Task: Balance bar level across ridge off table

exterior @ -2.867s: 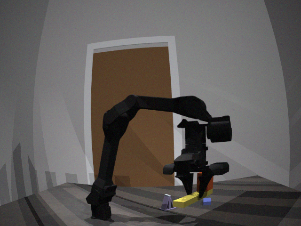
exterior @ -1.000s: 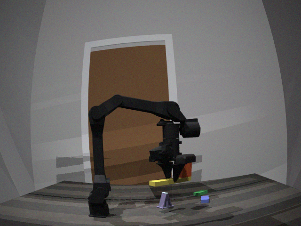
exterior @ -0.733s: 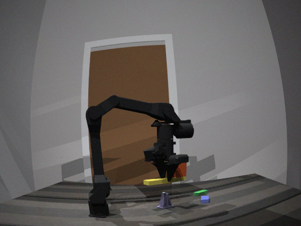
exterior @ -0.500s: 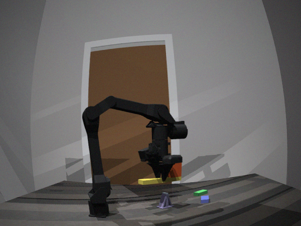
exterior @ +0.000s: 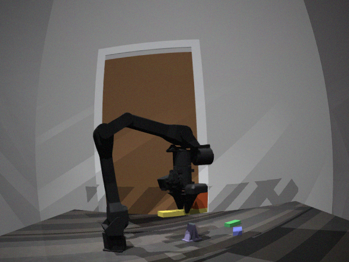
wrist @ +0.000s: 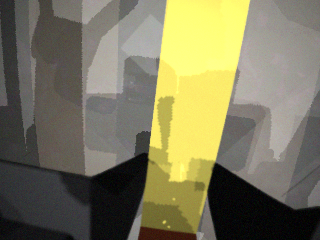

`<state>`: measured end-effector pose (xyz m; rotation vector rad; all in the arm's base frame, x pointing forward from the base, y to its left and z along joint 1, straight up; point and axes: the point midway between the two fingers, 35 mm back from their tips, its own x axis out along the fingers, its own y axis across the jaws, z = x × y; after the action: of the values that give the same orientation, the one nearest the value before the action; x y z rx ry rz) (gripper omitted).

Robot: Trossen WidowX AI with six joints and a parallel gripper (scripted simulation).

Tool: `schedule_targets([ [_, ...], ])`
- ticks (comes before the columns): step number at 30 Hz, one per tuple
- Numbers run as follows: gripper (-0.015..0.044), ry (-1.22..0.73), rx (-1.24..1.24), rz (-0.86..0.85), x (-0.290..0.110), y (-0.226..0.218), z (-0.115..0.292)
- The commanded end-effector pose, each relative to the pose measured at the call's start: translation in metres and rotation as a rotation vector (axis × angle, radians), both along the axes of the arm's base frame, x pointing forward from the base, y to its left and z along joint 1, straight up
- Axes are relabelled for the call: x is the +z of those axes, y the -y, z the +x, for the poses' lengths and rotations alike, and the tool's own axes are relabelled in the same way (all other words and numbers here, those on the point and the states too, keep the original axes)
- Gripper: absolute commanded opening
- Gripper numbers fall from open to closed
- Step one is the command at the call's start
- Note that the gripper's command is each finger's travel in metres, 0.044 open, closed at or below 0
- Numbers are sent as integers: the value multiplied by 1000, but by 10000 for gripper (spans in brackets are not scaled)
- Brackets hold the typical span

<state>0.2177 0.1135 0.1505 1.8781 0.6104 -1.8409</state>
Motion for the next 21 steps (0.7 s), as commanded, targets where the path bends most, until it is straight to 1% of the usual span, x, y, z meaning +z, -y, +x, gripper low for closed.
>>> schedule_targets([
  [1,0,1,-4,2,-8,-1,0],
  [15,0,1,-4,2,-30,0,0],
  [21,0,1,-4,2,-31,0,0],
])
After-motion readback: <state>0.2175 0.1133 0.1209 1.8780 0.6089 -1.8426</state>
